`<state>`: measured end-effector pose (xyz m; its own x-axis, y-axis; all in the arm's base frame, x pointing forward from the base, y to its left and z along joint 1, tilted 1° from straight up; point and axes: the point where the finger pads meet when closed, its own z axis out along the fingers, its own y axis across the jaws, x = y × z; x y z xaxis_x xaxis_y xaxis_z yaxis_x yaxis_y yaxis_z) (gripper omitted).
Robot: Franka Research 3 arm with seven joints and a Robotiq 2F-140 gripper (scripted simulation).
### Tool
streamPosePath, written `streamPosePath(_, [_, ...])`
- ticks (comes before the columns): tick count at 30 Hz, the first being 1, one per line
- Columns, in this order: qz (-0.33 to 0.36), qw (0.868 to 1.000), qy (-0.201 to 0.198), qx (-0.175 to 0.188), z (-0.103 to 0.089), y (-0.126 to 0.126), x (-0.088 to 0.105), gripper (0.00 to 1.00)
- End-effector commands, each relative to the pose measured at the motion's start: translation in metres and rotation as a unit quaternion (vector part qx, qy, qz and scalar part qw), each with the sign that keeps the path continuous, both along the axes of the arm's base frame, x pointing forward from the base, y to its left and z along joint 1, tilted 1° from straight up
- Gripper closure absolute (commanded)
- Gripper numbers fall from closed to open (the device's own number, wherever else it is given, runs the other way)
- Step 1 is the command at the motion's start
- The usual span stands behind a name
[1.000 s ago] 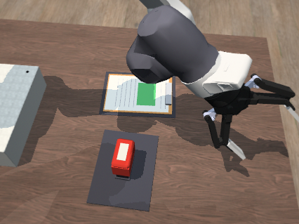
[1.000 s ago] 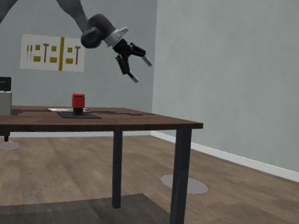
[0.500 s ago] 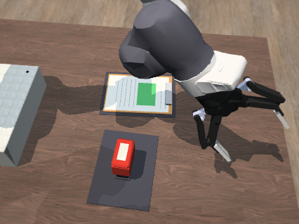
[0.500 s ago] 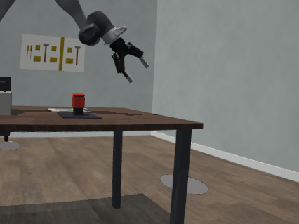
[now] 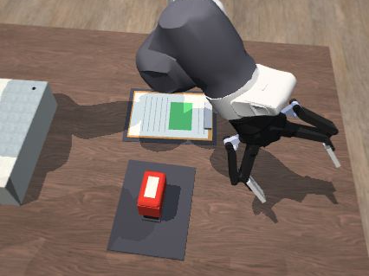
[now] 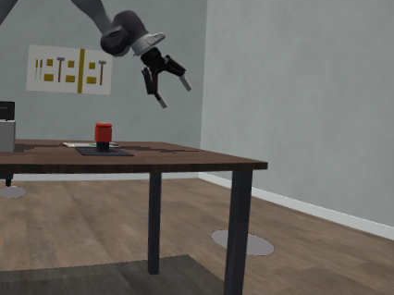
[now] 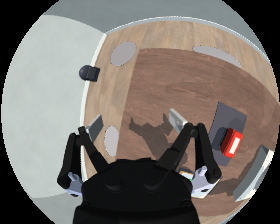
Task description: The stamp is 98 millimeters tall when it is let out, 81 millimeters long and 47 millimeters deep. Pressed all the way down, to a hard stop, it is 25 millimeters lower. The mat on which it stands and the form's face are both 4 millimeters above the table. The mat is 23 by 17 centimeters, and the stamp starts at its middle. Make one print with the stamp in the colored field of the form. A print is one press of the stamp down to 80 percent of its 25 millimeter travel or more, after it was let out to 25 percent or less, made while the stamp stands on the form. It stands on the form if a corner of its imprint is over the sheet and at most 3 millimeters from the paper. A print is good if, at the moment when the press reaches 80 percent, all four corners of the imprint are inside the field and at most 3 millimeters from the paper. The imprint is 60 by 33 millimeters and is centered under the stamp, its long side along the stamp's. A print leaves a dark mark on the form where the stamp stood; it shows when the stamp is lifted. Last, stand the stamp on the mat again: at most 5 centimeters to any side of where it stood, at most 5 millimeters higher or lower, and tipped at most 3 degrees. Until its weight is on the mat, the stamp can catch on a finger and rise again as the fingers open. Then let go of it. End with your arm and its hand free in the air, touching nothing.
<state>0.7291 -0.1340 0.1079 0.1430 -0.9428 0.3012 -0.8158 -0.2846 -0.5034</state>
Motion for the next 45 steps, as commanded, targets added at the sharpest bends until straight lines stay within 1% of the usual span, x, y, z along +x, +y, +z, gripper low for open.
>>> streamPosePath(1, [-0.01,1.0,0.009,0.009,-0.005,0.002,-0.005,0.0])
streamPosePath(9, [-0.01,1.0,0.009,0.009,-0.005,0.002,-0.005,0.0])
streamPosePath(10, [-0.032,0.998,0.051,0.019,-0.01,-0.005,-0.041,0.0])
streamPosePath(13, [-0.032,0.998,0.051,0.019,-0.01,-0.005,-0.041,0.0])
streamPosePath(14, [-0.054,0.994,0.09,0.032,-0.015,-0.01,-0.077,0.0])
streamPosePath(15, [-0.076,0.988,0.127,0.048,-0.019,-0.012,-0.109,0.0])
streamPosePath(17, [-0.076,0.988,0.127,0.048,-0.019,-0.012,-0.109,0.0])
streamPosePath(18, [-0.095,0.98,0.16,0.064,-0.024,-0.012,-0.144,0.0])
streamPosePath(19, [-0.112,0.972,0.19,0.081,-0.026,-0.01,-0.158,0.0])
streamPosePath(20, [-0.117,0.968,0.204,0.091,-0.029,-0.008,-0.173,0.0])
streamPosePath(23, [-0.133,0.953,0.244,0.118,-0.033,-0.003,-0.211,0.0])
streamPosePath(26, [-0.154,0.937,0.281,0.138,-0.037,0.004,-0.246,0.0])
streamPosePath(29, [-0.155,0.937,0.282,0.139,-0.044,0.014,-0.277,0.0])
streamPosePath(45, [-0.155,0.937,0.282,0.139,-0.044,0.014,-0.277,0.0])
